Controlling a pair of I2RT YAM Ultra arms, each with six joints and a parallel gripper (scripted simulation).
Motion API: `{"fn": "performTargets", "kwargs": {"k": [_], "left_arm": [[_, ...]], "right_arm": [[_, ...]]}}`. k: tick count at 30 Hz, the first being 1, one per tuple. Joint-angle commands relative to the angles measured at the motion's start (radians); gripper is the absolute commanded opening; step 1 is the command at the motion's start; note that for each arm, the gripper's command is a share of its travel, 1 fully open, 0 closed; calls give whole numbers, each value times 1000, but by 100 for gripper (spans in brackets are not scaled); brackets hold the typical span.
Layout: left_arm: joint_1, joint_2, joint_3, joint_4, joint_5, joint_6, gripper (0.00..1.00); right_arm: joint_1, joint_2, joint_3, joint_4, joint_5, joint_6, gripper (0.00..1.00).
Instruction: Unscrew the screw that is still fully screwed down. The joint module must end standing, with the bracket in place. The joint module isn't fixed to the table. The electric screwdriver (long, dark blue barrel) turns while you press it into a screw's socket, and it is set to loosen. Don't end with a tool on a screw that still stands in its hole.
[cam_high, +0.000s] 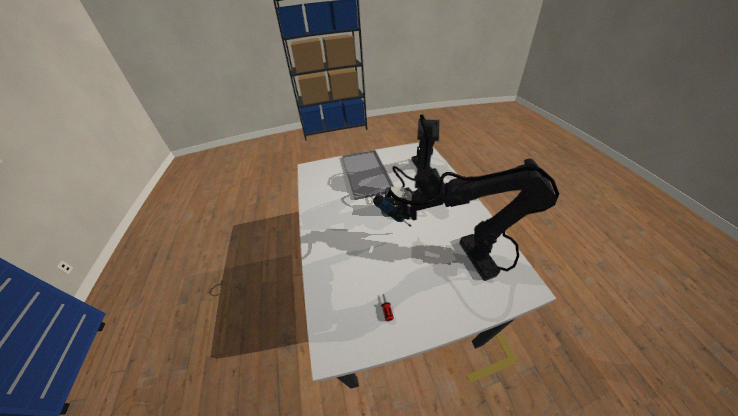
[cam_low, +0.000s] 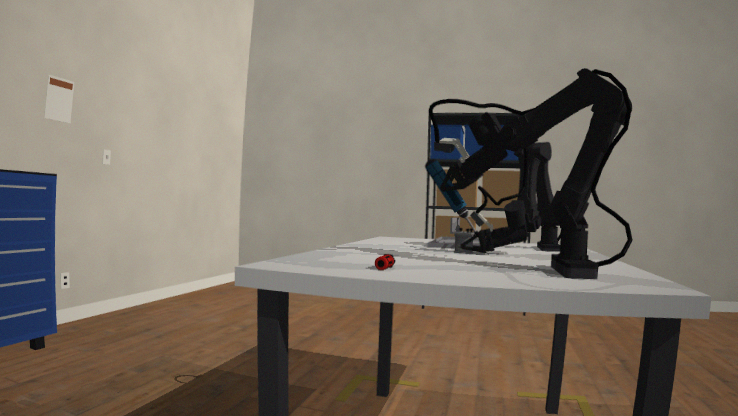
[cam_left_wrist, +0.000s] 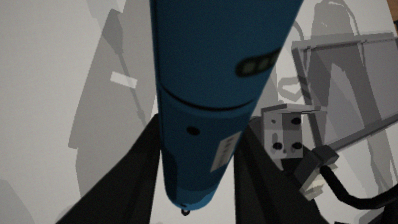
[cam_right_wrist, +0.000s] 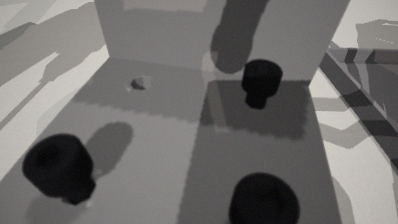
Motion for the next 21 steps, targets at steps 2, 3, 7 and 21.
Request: {"fn": "performTargets", "kwargs": {"k": [2, 3, 7, 21], "left_arm": [[41, 6, 68, 14, -6, -53, 42], [51, 11, 72, -3, -7, -63, 42], [88, 22, 90, -67, -3, -102, 42], [173, 62, 127, -178, -6, -191, 42]], "right_arm": [[0, -8, 2, 1, 5, 1, 59], [0, -8, 2, 1, 5, 1, 59], [0, -8, 2, 1, 5, 1, 59], [0, -8, 2, 1, 5, 1, 59]]}}
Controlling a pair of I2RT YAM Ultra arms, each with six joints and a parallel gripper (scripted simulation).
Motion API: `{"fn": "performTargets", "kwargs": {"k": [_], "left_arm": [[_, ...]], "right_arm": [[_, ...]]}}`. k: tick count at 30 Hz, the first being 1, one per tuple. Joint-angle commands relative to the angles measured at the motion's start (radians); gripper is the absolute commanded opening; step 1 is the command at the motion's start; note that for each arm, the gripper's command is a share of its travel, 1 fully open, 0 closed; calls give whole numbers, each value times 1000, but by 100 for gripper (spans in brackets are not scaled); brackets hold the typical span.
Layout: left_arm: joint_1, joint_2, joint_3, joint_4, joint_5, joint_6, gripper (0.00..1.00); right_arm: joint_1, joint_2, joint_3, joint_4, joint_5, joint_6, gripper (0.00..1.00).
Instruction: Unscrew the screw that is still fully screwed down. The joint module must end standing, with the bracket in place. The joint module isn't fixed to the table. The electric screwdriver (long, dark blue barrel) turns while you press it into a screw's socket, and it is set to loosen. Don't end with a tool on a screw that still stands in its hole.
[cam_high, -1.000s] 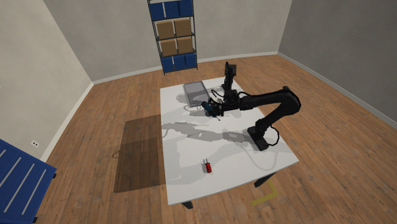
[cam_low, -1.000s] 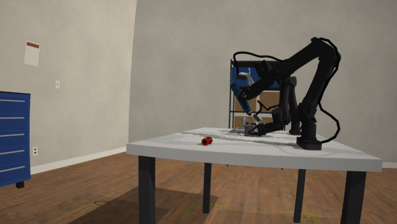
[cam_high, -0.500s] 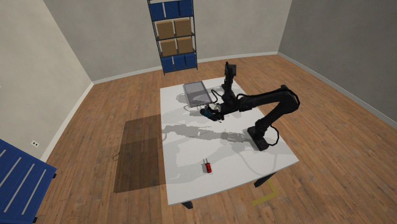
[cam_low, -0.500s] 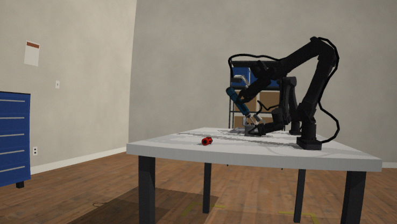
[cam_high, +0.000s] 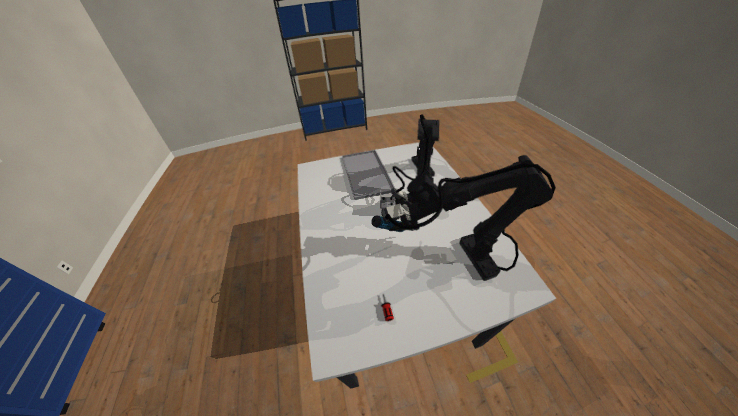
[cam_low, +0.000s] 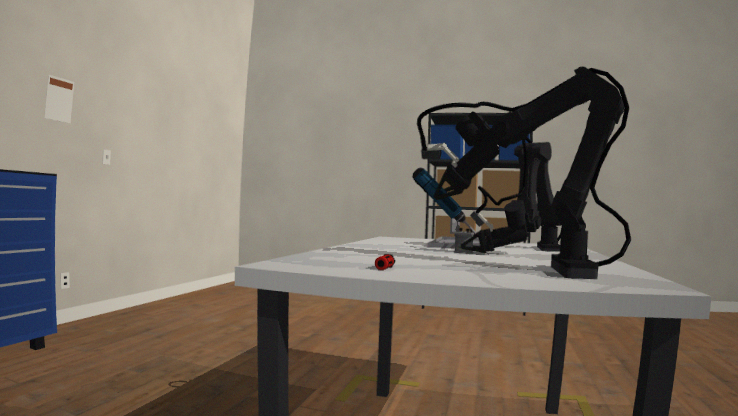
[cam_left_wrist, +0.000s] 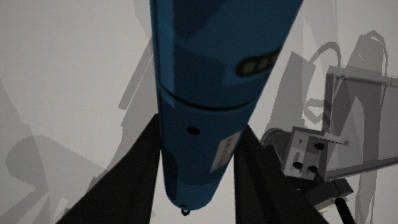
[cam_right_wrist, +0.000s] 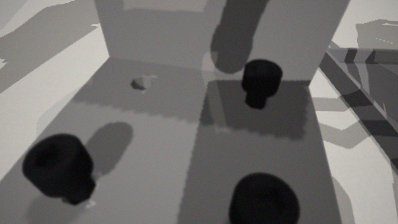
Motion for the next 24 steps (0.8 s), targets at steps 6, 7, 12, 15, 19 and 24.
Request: {"fn": "performTargets", "kwargs": {"k": [6, 7, 12, 15, 19, 24], "left_arm": [[88, 33, 82, -74, 4, -99, 42], [88, -3, 83, -64, 5, -99, 42], [97, -4, 87, -69, 1, -110, 42], [124, 43, 97, -126, -6, -142, 42], [161, 39, 113, -174, -4, -181, 42], [201, 43, 133, -224, 5, -217, 42]], "right_arm": [[0, -8, 2, 1, 5, 1, 59], [0, -8, 2, 1, 5, 1, 59], [0, -8, 2, 1, 5, 1, 59], [0, -8, 2, 1, 5, 1, 59], [0, -8, 2, 1, 5, 1, 59], [0, -8, 2, 1, 5, 1, 59]]}}
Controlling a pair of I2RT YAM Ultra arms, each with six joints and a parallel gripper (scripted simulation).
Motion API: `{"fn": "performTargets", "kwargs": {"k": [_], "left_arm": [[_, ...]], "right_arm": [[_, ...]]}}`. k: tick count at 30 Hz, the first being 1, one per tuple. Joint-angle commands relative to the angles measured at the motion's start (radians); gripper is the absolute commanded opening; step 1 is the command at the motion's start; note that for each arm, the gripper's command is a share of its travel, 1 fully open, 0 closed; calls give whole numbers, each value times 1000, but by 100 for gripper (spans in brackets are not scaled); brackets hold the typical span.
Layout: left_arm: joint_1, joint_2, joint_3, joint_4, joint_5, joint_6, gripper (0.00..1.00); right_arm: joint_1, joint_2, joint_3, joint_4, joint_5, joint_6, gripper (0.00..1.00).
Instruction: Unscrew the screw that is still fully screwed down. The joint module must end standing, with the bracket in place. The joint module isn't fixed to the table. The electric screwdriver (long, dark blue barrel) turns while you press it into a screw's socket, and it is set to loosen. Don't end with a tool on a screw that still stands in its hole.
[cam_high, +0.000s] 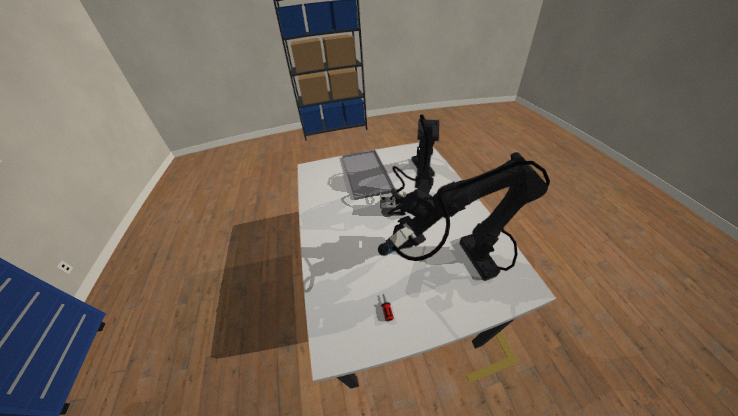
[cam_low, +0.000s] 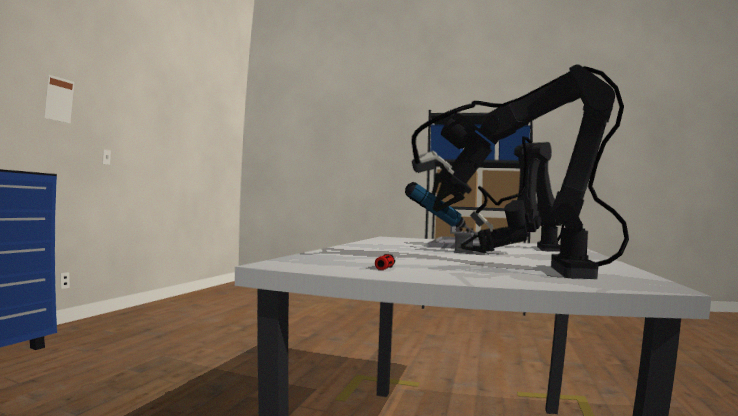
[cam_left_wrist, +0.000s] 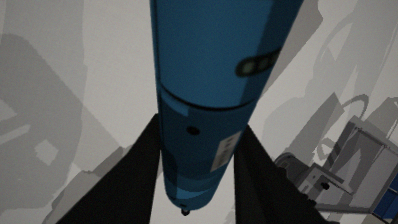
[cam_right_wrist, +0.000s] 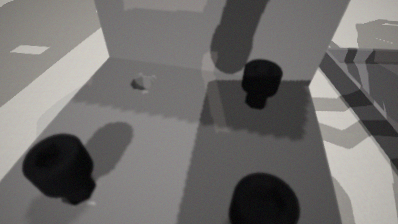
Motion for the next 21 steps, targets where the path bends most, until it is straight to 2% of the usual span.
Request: {"fn": "performTargets", "kwargs": {"k": [1, 4, 16, 21], "left_arm": [[19, -37, 55, 18, 4, -37, 42], [14, -38, 55, 17, 5, -38, 42], [131, 45, 103, -148, 4, -156, 42], [128, 8, 106, -130, 5, -156, 42]], "right_arm": [[0, -8, 2, 1, 5, 1, 59], [0, -8, 2, 1, 5, 1, 59], [0, -8, 2, 1, 5, 1, 59], [0, -8, 2, 1, 5, 1, 59]]}}
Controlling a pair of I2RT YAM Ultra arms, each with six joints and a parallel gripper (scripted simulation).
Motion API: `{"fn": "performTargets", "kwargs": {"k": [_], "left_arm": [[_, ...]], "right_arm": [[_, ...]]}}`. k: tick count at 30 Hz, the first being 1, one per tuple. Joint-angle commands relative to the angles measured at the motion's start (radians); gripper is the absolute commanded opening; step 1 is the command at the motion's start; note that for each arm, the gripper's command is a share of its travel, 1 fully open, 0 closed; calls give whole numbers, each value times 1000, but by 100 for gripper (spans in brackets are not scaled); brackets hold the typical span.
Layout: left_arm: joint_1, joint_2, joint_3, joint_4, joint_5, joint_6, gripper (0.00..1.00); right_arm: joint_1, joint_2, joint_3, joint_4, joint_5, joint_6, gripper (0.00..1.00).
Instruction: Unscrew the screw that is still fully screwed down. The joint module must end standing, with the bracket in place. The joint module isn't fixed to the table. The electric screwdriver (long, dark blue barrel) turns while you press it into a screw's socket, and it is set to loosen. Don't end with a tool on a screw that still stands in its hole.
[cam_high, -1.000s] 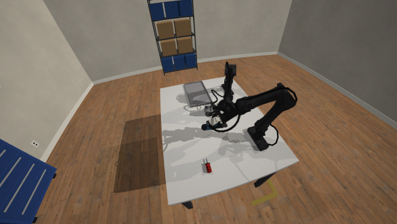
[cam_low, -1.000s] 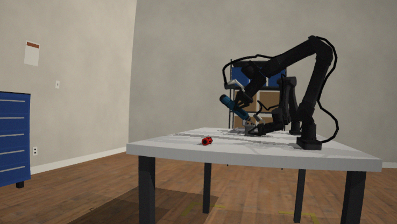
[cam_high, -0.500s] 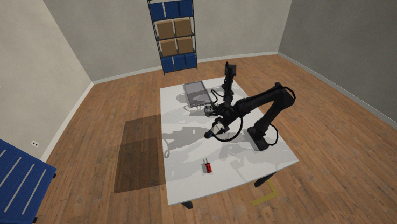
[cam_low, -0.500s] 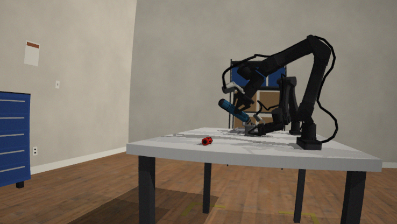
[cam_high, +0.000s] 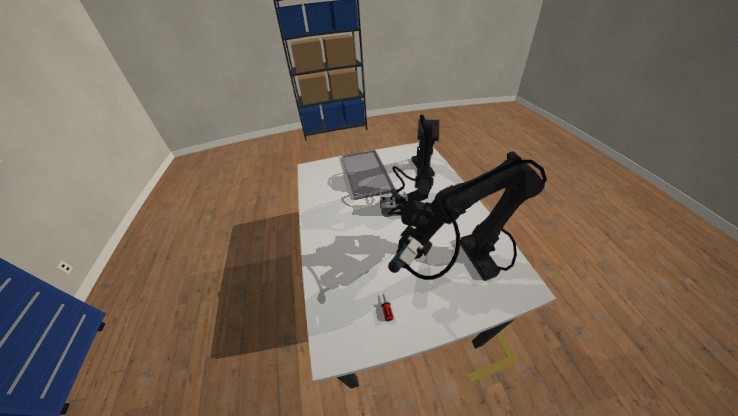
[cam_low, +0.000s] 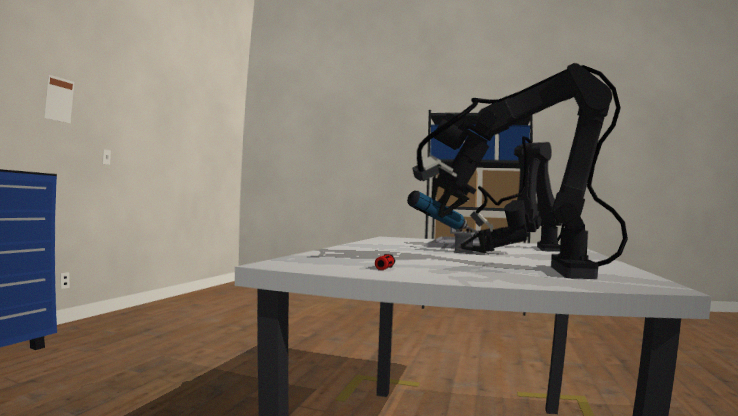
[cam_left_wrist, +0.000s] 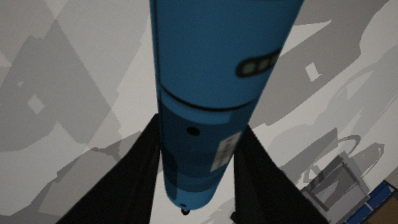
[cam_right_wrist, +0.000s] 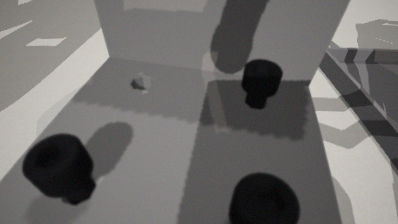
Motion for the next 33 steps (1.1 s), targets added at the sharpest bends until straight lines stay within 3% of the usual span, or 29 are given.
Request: {"fn": "performTargets", "kwargs": {"k": [1, 12, 33], "left_arm": [[17, -31, 53, 9, 0, -31, 42], [121, 47, 97, -137, 2, -138, 42], [232, 57, 149, -289, 3, -256, 42]], "right_arm": [[0, -8, 2, 1, 5, 1, 59], [0, -8, 2, 1, 5, 1, 59], [0, -8, 2, 1, 5, 1, 59]]}}
